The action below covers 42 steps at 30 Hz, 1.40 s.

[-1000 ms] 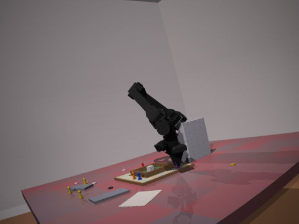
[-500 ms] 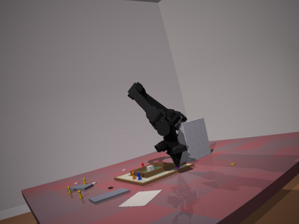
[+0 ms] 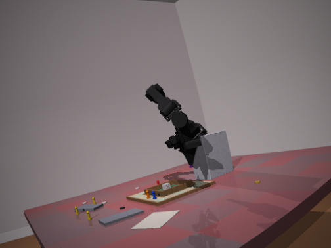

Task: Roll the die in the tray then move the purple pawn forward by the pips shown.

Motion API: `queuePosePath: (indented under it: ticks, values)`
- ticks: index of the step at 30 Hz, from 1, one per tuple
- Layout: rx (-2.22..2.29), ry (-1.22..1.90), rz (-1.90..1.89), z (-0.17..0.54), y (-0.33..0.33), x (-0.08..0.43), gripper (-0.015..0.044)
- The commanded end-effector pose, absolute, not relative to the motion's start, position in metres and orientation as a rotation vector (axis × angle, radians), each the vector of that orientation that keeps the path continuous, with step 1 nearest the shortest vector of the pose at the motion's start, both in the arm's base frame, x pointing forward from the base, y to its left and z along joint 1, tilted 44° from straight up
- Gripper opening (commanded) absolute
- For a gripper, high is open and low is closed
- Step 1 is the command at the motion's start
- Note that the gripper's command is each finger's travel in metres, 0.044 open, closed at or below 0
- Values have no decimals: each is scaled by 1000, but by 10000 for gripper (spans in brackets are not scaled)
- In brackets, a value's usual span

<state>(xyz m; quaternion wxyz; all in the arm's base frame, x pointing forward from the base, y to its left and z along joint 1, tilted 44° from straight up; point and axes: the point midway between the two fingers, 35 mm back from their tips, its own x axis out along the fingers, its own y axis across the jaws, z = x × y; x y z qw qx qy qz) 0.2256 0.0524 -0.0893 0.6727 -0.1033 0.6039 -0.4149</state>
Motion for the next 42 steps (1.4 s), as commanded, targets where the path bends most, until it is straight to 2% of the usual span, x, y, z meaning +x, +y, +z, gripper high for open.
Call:
queuePosePath:
  ticks: [1,9,25,42]
  values:
    - [-232,1362,-939,-64,73,223,0]
    - [-233,1362,-939,-54,76,221,0]
    - [-227,1367,-925,-32,5,204,0]
    - [-242,1362,-944,-19,-60,158,0]
